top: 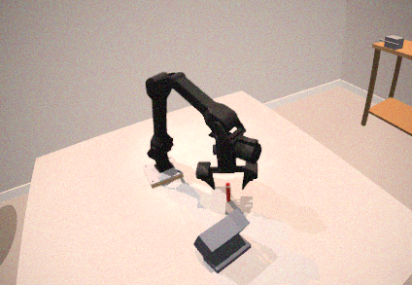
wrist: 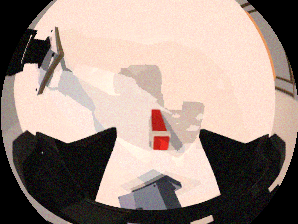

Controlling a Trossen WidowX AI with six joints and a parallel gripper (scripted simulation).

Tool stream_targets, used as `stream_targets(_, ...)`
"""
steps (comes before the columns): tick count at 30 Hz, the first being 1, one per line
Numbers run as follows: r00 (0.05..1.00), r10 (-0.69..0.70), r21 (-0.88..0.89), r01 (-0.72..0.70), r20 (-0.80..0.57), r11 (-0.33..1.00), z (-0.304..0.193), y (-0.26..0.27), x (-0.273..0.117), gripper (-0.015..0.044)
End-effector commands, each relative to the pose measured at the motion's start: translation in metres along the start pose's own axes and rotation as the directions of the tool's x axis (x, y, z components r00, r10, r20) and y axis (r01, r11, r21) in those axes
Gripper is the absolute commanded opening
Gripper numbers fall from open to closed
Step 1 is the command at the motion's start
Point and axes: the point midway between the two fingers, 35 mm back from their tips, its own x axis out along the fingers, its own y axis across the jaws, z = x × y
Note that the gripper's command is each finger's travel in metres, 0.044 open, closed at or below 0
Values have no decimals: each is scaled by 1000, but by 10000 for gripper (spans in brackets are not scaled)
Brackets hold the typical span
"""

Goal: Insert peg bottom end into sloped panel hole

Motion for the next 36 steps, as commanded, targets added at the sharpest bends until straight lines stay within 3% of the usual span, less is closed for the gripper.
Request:
stream_targets(1, 1000, 4, -3, -4, 9, 1000, 1, 1, 8, 440)
stream_targets(11, 1000, 4, -3, -4, 9, 1000, 2, 2, 20, 440)
stream_targets(26, 1000, 3, 0, -3, 2, 1000, 1, 2, 17, 46)
stream_targets(36, 1000, 3, -1, -3, 2, 1000, 0, 1, 13, 0)
